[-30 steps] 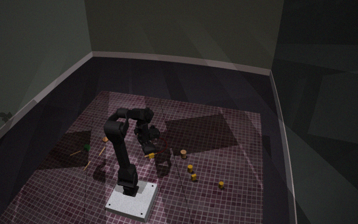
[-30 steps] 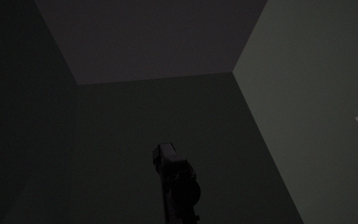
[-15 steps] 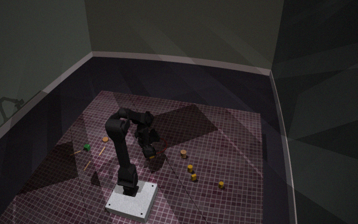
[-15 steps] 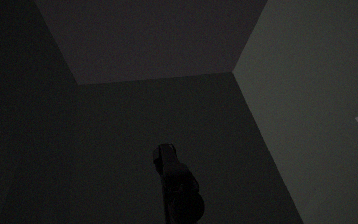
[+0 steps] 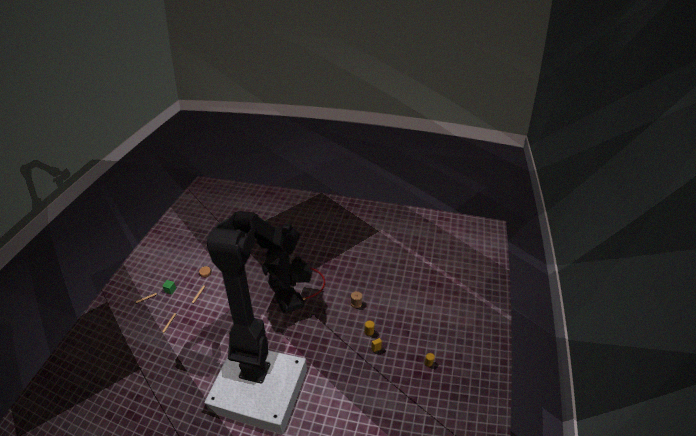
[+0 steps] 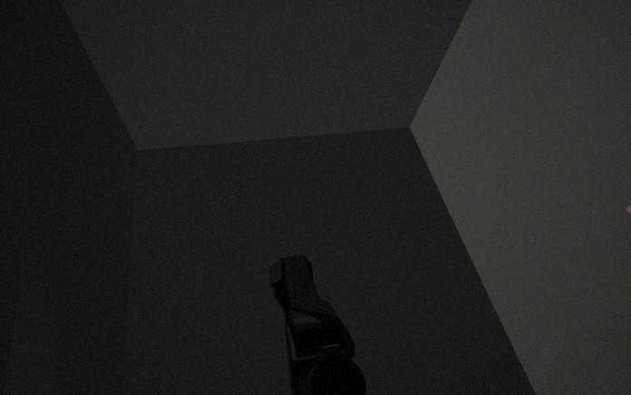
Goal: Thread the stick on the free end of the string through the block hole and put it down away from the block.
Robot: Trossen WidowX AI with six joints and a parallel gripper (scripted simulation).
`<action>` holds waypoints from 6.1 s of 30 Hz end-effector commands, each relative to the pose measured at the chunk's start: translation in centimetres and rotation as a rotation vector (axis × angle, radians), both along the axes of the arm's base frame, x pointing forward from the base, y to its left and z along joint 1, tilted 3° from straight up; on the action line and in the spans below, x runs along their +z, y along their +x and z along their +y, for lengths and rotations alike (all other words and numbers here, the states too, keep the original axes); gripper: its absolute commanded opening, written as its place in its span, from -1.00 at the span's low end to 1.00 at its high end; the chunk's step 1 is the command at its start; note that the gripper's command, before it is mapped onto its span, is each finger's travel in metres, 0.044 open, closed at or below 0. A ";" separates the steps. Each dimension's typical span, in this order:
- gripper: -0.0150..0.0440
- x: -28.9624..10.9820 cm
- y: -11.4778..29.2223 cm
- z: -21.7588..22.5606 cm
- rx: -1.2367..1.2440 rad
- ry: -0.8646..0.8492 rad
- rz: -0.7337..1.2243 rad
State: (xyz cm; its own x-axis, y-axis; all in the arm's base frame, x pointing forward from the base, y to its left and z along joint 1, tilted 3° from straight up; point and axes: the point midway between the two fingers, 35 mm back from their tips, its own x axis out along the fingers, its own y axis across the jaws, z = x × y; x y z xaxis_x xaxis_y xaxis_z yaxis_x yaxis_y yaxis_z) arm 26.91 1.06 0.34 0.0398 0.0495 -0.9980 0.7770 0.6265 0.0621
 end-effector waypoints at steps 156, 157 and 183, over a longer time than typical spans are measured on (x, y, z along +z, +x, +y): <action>1.00 9.5 -6.9 7.8 0.011 -0.057 -0.057; 1.00 9.5 -6.9 7.8 0.011 -0.057 -0.057; 1.00 9.1 -7.0 7.8 0.006 -0.059 -0.052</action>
State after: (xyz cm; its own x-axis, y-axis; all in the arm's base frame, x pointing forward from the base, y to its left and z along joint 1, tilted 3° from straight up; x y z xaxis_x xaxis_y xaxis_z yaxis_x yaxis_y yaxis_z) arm 19.95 8.85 9.42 0.0919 -0.0091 -0.9957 0.7696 0.6352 0.0652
